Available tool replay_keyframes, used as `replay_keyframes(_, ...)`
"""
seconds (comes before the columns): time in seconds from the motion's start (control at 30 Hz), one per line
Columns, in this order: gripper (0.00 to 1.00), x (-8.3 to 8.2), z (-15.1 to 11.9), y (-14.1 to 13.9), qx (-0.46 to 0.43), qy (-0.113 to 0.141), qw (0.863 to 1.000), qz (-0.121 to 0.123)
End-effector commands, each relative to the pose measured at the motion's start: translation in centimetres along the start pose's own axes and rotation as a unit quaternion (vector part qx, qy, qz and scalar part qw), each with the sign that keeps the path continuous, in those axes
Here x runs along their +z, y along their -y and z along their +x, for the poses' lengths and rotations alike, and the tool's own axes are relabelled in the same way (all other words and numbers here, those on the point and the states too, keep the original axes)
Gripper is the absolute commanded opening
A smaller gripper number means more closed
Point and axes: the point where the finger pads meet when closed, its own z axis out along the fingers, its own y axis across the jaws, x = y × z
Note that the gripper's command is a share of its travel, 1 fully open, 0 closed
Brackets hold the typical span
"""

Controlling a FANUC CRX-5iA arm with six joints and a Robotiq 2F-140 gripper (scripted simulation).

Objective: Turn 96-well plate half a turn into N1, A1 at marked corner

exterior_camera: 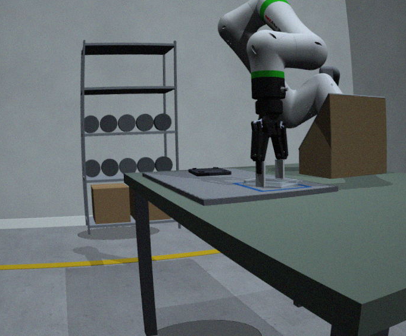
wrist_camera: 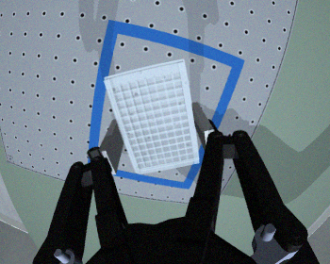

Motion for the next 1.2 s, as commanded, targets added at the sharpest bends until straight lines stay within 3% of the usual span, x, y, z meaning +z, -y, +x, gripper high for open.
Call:
replay_keyframes(0.0,1.00,0.0,0.0,0.0,0.000,0.000,1.000,0.000)
replay_keyframes(0.67,1.00,0.0,0.0,0.0,0.000,0.000,1.000,0.000)
replay_keyframes(1.17,1.00,-3.5,0.0,0.0,0.000,0.000,1.000,0.000)
